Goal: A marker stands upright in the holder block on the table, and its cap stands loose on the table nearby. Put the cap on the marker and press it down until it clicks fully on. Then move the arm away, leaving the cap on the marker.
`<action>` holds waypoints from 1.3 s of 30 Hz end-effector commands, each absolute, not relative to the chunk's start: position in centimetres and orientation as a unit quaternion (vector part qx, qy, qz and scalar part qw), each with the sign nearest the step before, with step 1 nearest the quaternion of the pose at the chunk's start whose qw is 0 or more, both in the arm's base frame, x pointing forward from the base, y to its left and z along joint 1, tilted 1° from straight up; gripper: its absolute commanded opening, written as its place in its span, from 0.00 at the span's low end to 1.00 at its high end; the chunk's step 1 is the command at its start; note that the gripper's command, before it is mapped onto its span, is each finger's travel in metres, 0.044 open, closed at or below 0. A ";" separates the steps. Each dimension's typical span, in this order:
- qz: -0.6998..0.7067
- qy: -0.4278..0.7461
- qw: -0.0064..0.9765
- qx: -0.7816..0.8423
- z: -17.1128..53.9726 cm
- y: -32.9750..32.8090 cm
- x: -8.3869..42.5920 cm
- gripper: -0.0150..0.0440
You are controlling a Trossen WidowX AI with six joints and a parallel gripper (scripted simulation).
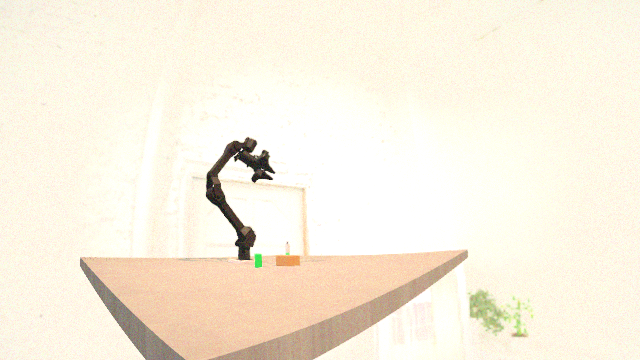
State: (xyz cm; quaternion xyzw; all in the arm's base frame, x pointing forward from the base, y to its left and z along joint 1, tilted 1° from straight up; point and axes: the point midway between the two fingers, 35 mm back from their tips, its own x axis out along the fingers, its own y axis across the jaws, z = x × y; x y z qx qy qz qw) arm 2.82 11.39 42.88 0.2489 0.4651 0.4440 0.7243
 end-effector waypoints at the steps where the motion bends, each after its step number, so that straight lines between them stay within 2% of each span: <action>1: 0.382 0.438 0.791 0.193 40.8 14.0 5.2 0.66; 12: 0.214 0.451 0.866 0.028 33.8 15.9 15.4 0.66; 23: 0.085 0.554 0.825 -0.072 25.1 8.2 25.0 0.66; 29: 0.052 0.626 0.774 -0.080 19.9 1.2 26.7 0.66; 35: 0.047 0.684 0.726 -0.055 15.4 -5.4 25.8 0.66; 39: 0.049 0.694 0.717 -0.048 14.6 -6.6 25.3 0.66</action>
